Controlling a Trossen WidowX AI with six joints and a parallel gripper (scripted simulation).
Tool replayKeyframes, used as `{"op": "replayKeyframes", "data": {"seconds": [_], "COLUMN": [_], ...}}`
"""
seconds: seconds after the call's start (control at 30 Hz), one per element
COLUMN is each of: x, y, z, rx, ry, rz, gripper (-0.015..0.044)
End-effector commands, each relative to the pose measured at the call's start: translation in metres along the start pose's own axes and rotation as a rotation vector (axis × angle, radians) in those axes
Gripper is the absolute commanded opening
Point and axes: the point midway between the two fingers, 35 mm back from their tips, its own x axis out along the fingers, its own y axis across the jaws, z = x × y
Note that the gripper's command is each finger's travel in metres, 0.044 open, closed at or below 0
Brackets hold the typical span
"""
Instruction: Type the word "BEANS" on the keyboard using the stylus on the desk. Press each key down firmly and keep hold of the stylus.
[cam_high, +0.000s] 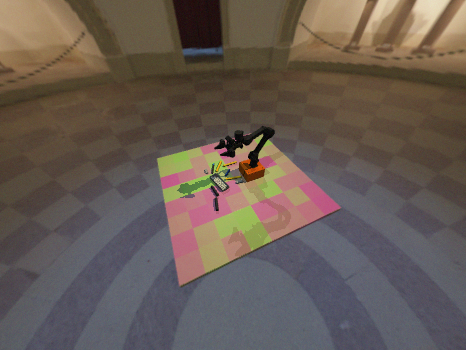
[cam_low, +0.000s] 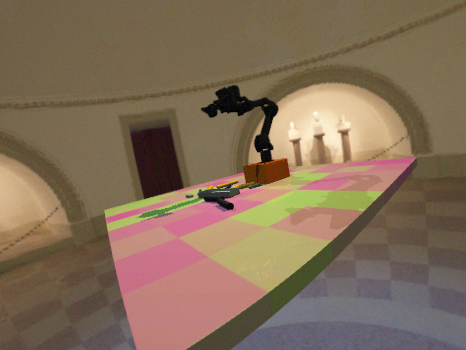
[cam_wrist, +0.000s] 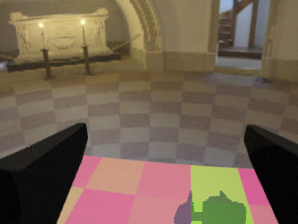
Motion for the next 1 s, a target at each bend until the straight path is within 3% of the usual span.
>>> {"op": "replayKeyframes", "data": {"seconds": [0.0, 0.27, 0.53, 0.77, 0.97], "x": [0.002, 0.052, 0.053, 0.017, 0.012], "y": [0.0, 0.0, -0.001, -0.003, -0.003], "z": [-0.002, -0.114, -0.24, -0.333, -0.34], "rx": [-0.001, -0.044, -0.079, -0.095, -0.096], "ry": [0.011, 0.507, 1.052, 1.519, 1.564], "rz": [0.0, 0.007, 0.032, 0.067, 0.071], "gripper": [0.0414, 0.0204, 0.0, 0.0, 0.0]}}
